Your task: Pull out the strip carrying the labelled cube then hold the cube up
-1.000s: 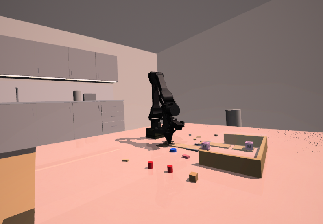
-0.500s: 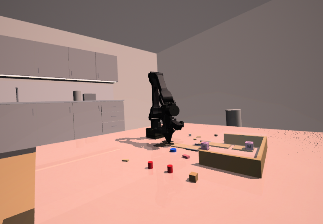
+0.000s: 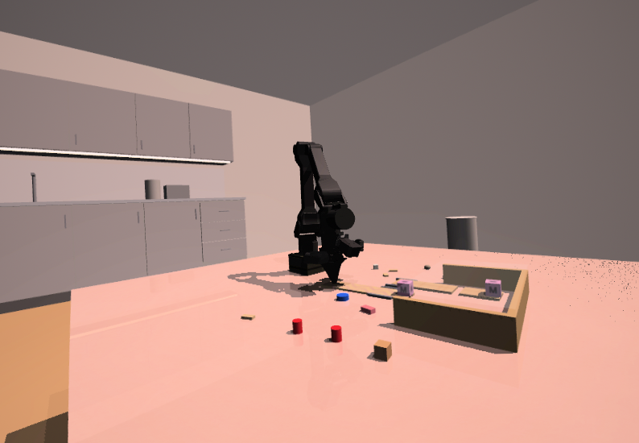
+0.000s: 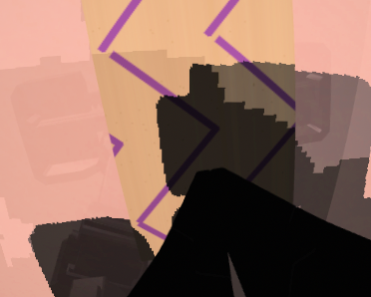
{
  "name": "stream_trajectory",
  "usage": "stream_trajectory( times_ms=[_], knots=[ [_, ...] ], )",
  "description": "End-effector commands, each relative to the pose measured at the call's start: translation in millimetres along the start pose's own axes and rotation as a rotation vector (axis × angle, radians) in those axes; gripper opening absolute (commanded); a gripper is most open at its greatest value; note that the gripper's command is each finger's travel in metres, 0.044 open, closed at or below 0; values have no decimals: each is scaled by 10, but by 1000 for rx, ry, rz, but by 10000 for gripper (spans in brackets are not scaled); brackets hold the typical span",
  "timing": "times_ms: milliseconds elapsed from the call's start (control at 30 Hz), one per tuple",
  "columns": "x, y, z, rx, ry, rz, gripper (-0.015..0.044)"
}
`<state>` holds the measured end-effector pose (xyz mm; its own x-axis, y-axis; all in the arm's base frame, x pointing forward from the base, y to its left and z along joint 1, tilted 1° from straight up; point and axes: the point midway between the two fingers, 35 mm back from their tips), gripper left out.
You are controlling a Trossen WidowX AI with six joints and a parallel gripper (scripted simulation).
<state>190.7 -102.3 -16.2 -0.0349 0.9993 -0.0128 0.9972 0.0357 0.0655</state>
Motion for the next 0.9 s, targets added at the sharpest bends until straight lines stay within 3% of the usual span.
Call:
stream_trajectory(
  times_ms=[0, 67, 200, 733, 867],
  knots=[
    [-7, 17, -192, 15, 5, -1, 0],
    [-6, 21, -385, 27, 8, -2, 0],
    [-5, 20, -409, 29, 9, -2, 0],
    [-3, 676, -452, 24, 10, -74, 420],
    [-2, 834, -471, 23, 10, -74, 440]
  ],
)
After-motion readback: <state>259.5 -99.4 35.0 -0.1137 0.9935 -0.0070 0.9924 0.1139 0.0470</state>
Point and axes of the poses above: the point midway between the two fingers, 35 mm back from their tips, its own z axis out along the fingers, its own x axis across the jaws, y = z × x, and after that the axes turned 2 degrees about -z, right-handed
